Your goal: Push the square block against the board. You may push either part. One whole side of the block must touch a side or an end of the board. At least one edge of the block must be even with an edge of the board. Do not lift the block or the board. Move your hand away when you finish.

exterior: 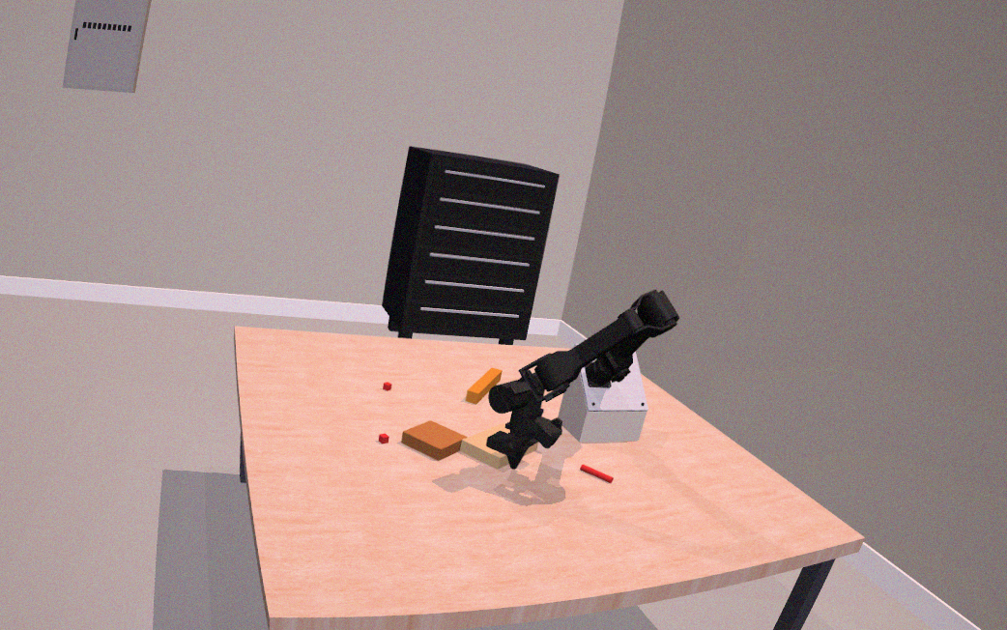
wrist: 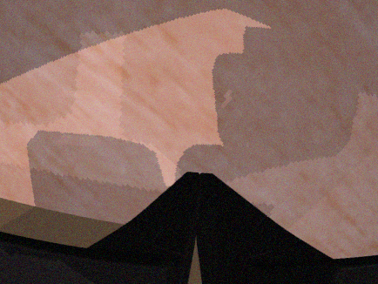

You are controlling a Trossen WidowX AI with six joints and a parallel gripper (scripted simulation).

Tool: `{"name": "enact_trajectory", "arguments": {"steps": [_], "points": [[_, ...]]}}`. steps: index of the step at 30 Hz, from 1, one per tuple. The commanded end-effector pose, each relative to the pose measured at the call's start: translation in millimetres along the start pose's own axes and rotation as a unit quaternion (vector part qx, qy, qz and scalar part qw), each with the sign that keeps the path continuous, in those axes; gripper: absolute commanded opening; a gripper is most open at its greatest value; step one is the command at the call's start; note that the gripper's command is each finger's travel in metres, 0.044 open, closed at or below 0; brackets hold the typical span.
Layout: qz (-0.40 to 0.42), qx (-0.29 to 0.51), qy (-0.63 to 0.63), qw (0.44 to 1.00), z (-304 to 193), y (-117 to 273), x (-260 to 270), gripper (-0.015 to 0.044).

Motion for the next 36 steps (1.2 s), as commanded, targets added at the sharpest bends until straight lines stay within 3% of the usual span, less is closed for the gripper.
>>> {"name": "enact_trajectory", "arguments": {"steps": [1,20,25,33,36], "points": [[-0.001,0.002,0.000,1.000,8,0,0,0.0000],[-0.003,-0.001,-0.001,1.000,38,1,-1,0.0000],[-0.002,0.001,0.000,1.000,33,53,-2,0.0000],[-0.002,0.001,-0.001,1.000,33,56,0,0.0000],[0.000,0.002,-0.010,1.000,26,58,29,0.0000]]}}
Point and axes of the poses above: the point midway between the two fingers, 35 mm back from their tips, its own y axis back along the fingers, its own x axis across the jaws, z = x × y, the point moved 6 cm from there along y, back along the fingers, and after that the axes turned 2 degrees about y, right-handed, at the moved point
